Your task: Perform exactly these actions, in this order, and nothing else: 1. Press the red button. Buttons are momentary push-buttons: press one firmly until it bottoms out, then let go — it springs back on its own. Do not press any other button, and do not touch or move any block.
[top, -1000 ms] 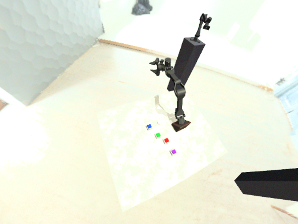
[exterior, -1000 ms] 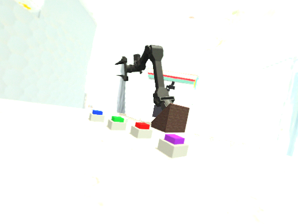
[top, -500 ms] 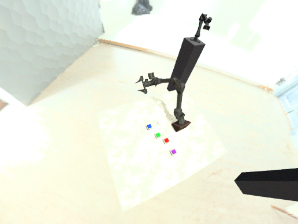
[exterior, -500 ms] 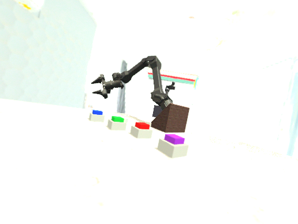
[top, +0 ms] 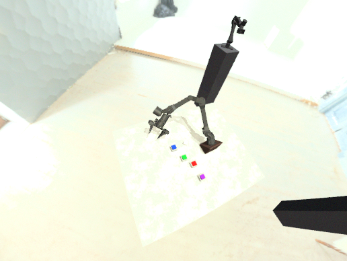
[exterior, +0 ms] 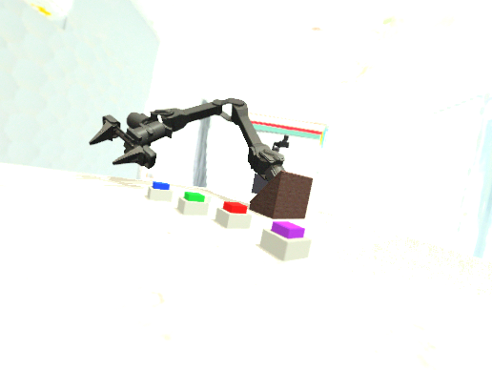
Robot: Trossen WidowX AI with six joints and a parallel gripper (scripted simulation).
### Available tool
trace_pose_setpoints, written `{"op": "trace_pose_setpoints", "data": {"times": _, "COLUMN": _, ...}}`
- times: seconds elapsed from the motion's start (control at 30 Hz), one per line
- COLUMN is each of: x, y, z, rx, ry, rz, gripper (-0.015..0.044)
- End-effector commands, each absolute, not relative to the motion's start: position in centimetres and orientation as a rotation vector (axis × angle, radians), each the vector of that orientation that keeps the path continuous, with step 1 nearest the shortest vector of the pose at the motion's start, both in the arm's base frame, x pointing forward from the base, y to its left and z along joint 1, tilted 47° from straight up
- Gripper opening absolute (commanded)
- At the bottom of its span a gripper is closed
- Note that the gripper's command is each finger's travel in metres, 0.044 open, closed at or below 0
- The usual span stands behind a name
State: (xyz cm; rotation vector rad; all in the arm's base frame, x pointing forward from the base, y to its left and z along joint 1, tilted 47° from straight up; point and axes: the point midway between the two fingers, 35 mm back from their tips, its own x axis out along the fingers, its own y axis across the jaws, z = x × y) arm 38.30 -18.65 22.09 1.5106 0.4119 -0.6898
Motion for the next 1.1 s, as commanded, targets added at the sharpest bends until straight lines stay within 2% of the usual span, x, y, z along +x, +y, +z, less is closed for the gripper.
{"op": "trace_pose_setpoints", "data": {"times": 0.0, "x": 39.2, "y": -13.5, "z": 16.8, "rx": 1.410, "ry": 0.644, "rz": -0.756, "gripper": 0.0400}}
{"op": "trace_pose_setpoints", "data": {"times": 0.2, "x": 37.7, "y": -3.8, "z": 9.1, "rx": 1.091, "ry": 1.027, "rz": -0.827, "gripper": 0.0400}}
{"op": "trace_pose_setpoints", "data": {"times": 0.5, "x": 29.6, "y": 6.3, "z": 2.0, "rx": 0.345, "ry": 1.410, "rz": -0.825, "gripper": 0.0400}}
{"op": "trace_pose_setpoints", "data": {"times": 0.8, "x": 21.7, "y": 10.4, "z": 0.3, "rx": -0.515, "ry": 1.463, "rz": -0.700, "gripper": 0.0400}}
{"op": "trace_pose_setpoints", "data": {"times": 1.0, "x": 21.4, "y": 10.5, "z": 0.3, "rx": -0.552, "ry": 1.458, "rz": -0.693, "gripper": 0.0400}}
{"op": "trace_pose_setpoints", "data": {"times": 1.07, "x": 21.5, "y": 9.8, "z": -0.4, "rx": -0.551, "ry": 1.458, "rz": -0.693, "gripper": 0.0347}}
